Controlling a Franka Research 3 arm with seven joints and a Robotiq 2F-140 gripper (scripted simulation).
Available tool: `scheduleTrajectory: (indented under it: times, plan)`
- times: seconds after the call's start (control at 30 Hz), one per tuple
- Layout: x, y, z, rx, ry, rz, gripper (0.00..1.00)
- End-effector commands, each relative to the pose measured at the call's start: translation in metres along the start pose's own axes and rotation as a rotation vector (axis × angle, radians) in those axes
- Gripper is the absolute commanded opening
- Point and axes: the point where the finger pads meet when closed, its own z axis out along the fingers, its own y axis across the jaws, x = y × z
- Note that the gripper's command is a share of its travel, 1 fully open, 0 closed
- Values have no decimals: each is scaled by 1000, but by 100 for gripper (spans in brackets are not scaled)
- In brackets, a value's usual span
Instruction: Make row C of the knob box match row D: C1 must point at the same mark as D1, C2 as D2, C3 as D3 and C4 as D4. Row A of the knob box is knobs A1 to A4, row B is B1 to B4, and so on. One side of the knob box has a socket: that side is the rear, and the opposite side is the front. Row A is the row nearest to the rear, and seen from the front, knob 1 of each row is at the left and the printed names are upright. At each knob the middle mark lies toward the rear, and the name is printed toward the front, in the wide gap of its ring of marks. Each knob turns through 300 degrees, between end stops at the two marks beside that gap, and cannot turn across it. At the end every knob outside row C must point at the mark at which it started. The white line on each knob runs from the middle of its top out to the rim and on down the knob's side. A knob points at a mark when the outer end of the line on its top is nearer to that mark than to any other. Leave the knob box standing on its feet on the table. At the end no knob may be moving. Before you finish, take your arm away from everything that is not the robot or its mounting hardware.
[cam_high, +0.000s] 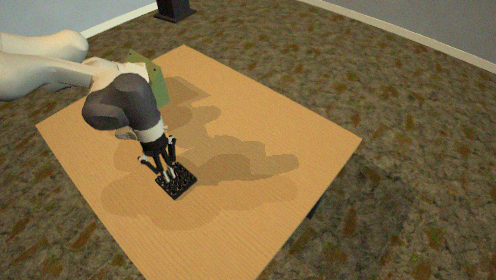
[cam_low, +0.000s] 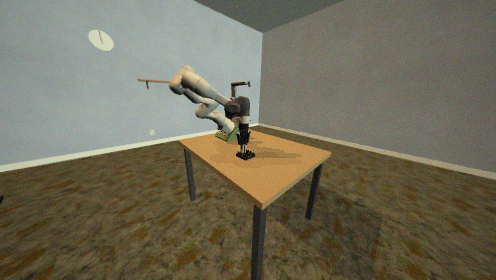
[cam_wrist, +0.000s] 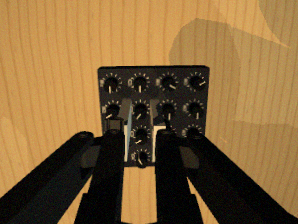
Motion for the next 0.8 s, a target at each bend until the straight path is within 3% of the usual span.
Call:
scheduleTrajectory:
  times: [0.0, 0.23, 0.77]
  plan:
    - [1, 1, -7, 1, 1, -2, 12]
    - [1, 1, -27, 1, 1, -2, 12]
    - [1, 1, -35, 1, 1, -2, 12]
